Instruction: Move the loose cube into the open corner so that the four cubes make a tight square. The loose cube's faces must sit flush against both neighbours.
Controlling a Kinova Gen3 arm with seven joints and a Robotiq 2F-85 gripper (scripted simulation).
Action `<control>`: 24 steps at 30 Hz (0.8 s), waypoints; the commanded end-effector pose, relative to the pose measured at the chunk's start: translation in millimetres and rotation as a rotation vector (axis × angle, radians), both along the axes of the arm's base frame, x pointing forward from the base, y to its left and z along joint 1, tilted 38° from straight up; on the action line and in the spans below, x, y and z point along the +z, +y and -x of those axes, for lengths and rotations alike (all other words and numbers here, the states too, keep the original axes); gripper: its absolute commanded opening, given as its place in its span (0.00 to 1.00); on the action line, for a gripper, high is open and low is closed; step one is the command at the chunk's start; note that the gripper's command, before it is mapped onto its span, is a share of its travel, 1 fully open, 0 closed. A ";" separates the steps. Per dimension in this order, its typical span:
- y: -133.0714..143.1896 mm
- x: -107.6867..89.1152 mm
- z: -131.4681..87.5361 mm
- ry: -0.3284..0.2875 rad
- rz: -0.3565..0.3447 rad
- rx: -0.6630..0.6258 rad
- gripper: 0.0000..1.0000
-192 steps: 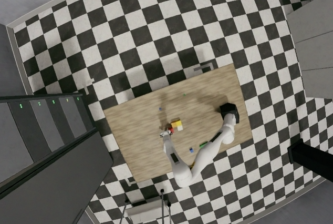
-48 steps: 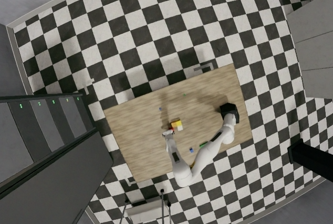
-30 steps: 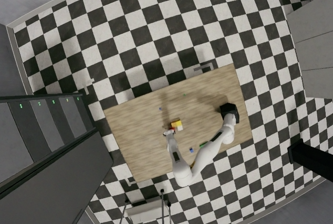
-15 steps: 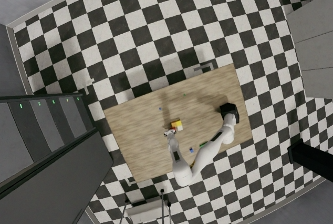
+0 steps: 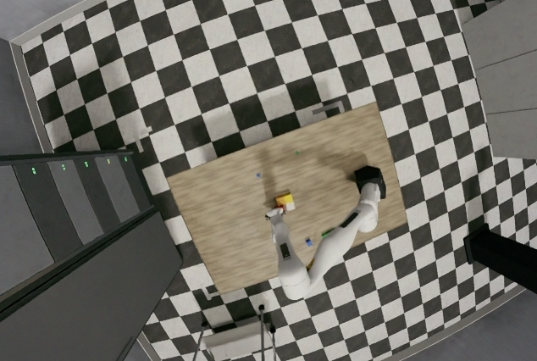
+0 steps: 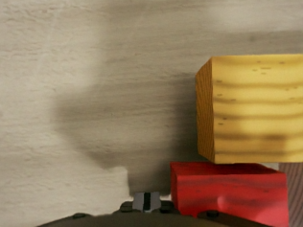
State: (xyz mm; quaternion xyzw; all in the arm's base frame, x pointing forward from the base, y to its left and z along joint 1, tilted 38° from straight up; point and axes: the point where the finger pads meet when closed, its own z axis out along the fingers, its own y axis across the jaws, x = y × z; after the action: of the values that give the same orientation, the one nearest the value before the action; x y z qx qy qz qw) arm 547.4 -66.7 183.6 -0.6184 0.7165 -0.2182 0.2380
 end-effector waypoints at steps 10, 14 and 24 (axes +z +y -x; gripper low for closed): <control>-0.7 -2.3 3.9 0.000 0.000 -0.002 0.10; -0.5 -3.1 5.0 0.000 0.000 -0.002 0.10; -0.1 -4.8 7.1 0.000 0.000 -0.002 0.10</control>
State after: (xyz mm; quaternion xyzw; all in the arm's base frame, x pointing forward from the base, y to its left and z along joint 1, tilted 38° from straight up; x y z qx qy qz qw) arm 541.1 -66.0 178.7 -0.6181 0.7168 -0.2180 0.2378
